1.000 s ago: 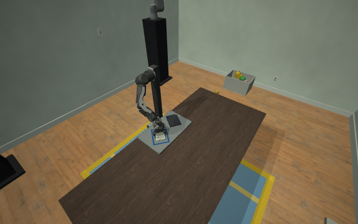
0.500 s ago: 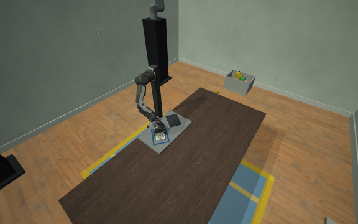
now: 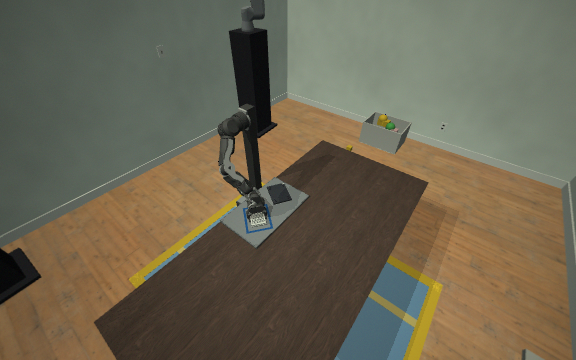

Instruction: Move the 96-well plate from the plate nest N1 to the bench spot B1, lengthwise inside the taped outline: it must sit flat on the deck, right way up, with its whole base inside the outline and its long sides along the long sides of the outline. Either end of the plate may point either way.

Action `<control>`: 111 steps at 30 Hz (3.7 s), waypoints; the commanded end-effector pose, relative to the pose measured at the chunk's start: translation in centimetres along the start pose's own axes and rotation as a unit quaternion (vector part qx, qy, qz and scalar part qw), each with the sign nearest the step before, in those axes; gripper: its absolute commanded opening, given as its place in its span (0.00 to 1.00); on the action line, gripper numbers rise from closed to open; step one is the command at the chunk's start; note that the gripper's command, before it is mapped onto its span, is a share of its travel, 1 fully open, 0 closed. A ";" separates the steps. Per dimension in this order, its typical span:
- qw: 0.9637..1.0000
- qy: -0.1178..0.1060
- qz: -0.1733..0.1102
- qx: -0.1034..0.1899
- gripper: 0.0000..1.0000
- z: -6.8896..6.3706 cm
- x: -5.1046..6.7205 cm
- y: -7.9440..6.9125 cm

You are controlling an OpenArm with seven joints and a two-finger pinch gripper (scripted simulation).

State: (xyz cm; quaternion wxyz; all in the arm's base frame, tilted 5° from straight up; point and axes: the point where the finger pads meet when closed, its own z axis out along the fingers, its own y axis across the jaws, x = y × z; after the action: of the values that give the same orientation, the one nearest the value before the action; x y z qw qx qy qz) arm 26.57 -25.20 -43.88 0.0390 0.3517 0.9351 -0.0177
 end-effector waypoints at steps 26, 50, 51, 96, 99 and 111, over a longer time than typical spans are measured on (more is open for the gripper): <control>1.000 0.000 -0.001 -0.004 0.00 0.5 0.1 0.2; 1.000 -0.001 0.001 -0.002 0.50 0.4 0.0 0.1; 1.000 -0.001 0.001 -0.002 0.50 0.4 0.0 0.1; 1.000 -0.001 0.001 -0.002 0.77 -7.6 0.0 0.1; 1.000 -0.001 0.001 -0.002 0.77 -7.6 0.0 0.1; 1.000 -0.001 0.001 -0.002 0.77 -7.6 0.0 0.1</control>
State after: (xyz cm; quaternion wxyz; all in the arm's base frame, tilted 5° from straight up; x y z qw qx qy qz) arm 26.12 -24.56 -36.44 0.0399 0.3508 0.9355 -0.0142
